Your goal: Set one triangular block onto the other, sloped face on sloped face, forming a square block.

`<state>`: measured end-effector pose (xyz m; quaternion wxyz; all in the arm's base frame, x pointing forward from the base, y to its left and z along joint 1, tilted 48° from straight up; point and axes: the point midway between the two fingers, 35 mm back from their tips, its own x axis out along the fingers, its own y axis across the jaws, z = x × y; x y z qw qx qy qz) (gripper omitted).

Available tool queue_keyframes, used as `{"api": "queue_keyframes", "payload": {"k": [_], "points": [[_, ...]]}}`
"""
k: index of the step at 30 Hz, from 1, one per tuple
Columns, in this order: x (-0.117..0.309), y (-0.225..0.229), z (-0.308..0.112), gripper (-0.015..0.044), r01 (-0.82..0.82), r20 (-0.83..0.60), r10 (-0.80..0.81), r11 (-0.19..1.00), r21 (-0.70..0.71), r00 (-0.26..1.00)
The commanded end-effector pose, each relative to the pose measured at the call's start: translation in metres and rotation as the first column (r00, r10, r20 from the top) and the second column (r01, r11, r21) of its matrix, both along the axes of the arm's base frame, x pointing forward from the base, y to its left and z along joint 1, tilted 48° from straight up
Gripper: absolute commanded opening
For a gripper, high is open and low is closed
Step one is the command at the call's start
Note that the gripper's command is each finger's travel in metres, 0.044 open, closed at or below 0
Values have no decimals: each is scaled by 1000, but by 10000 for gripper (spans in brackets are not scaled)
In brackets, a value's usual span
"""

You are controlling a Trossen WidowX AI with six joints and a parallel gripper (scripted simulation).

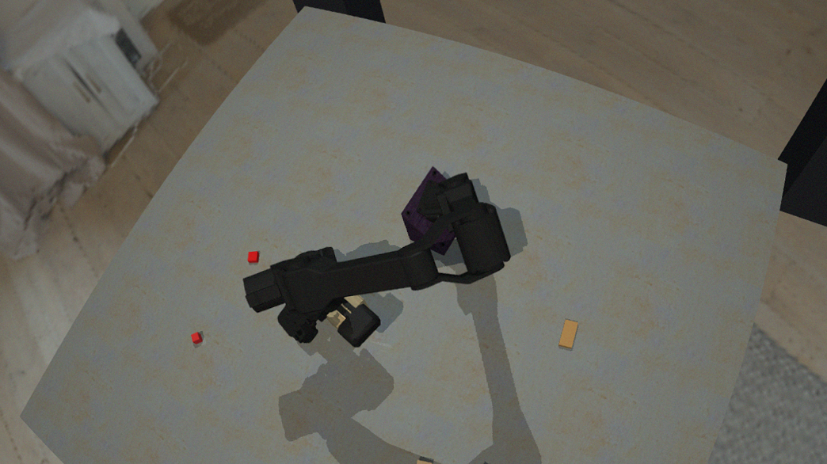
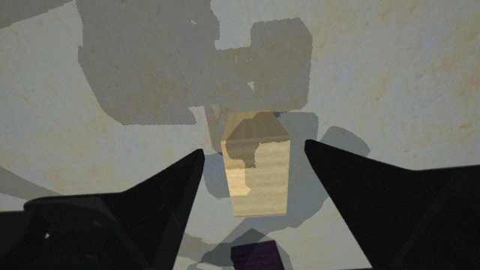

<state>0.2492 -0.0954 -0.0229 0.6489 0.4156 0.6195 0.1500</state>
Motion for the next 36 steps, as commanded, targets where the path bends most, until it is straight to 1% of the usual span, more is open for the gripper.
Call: {"api": "queue_keyframes", "payload": {"k": [1,5,7,13,15,36], "points": [[0,0,0,440,0,0,0,1000,0,1000],[0,0,0,440,0,0,0,1000,0,1000],[0,-8,6,440,1,-1,-1,1000,-3,1000],[-14,-66,59,440,1,-4,-1,1000,-6,1000],[-20,-77,73,440,0,-4,0,1000,-4,1000],[-18,-77,69,440,16,2,-16,1000,-10,1000]]}}
